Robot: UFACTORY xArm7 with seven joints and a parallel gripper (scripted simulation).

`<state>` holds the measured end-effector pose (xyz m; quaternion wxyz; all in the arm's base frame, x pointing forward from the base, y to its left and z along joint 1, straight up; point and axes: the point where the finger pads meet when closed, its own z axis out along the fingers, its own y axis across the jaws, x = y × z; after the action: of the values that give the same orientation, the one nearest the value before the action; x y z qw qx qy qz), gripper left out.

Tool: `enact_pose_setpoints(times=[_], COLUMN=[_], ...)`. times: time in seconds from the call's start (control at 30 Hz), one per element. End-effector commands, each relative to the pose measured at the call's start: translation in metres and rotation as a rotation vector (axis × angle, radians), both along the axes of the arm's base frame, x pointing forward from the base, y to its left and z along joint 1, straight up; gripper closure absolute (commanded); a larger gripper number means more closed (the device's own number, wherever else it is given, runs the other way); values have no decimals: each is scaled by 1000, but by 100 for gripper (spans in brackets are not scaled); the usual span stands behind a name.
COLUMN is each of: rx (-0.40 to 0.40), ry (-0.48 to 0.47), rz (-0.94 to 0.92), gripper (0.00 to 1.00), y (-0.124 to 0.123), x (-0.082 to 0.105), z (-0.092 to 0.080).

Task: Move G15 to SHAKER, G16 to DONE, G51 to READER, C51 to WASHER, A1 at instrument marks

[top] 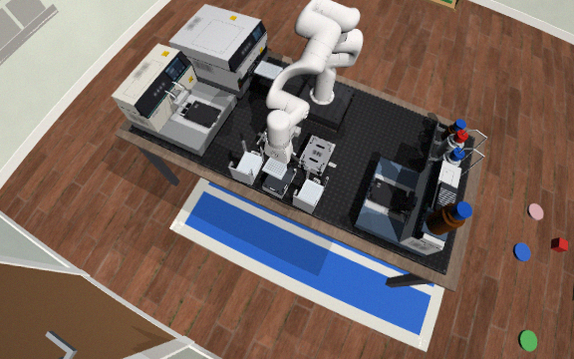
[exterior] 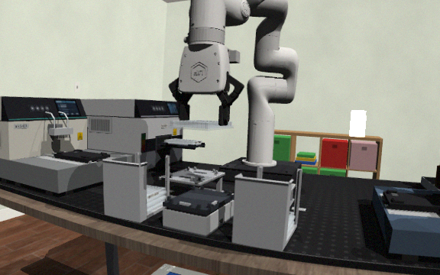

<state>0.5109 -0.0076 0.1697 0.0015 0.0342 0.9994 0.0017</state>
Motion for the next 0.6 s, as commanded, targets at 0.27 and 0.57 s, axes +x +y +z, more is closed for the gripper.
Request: enact_pose_setpoints(times=[0.27, 0.57], rx=[0, 0], ry=[-5, -5], rz=[-1, -1], gripper=[100, 100], y=[0, 0], x=[2, 2], z=[2, -7])
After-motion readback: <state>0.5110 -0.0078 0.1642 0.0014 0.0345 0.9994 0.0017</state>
